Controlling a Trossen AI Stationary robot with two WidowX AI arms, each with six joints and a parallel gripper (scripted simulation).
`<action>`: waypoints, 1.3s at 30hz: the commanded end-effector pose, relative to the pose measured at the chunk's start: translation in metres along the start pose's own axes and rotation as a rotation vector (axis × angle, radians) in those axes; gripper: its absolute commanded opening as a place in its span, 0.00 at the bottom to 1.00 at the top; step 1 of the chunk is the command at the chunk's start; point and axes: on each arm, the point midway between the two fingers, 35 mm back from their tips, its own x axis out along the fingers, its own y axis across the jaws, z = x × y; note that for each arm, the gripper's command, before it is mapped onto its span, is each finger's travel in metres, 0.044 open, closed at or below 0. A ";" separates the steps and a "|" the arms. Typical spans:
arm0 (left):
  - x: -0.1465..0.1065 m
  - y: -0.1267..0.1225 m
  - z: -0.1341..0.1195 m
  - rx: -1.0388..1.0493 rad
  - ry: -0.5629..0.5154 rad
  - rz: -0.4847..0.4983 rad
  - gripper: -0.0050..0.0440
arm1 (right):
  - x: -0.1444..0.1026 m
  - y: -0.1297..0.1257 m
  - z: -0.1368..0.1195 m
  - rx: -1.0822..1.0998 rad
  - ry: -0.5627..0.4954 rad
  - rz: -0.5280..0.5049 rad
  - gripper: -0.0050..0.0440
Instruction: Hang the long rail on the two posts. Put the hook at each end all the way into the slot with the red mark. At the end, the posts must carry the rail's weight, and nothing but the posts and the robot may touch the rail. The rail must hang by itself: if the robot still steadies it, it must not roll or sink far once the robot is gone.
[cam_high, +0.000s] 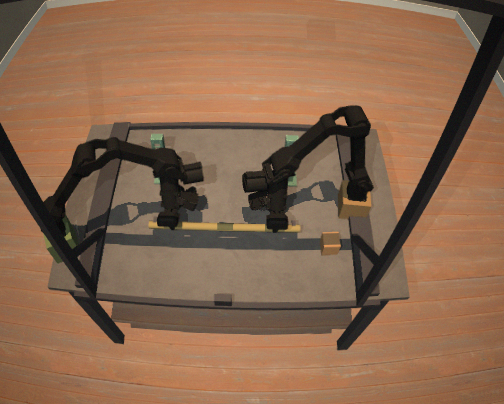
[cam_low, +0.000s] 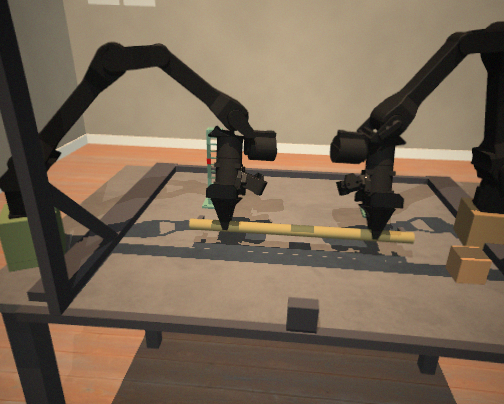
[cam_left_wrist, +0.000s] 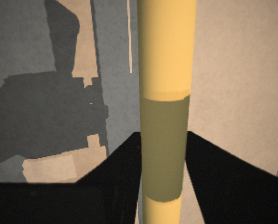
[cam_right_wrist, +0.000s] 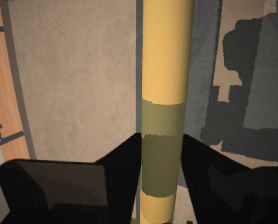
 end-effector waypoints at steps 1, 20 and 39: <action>0.002 0.002 0.005 0.011 -0.024 0.000 0.00 | 0.008 -0.002 0.003 -0.006 -0.016 0.010 0.00; 0.036 0.016 0.006 0.012 -0.028 -0.026 0.00 | 0.040 -0.015 0.002 -0.006 -0.012 0.037 0.00; 0.036 0.016 0.006 0.012 -0.028 -0.026 0.00 | 0.040 -0.015 0.002 -0.006 -0.012 0.037 0.44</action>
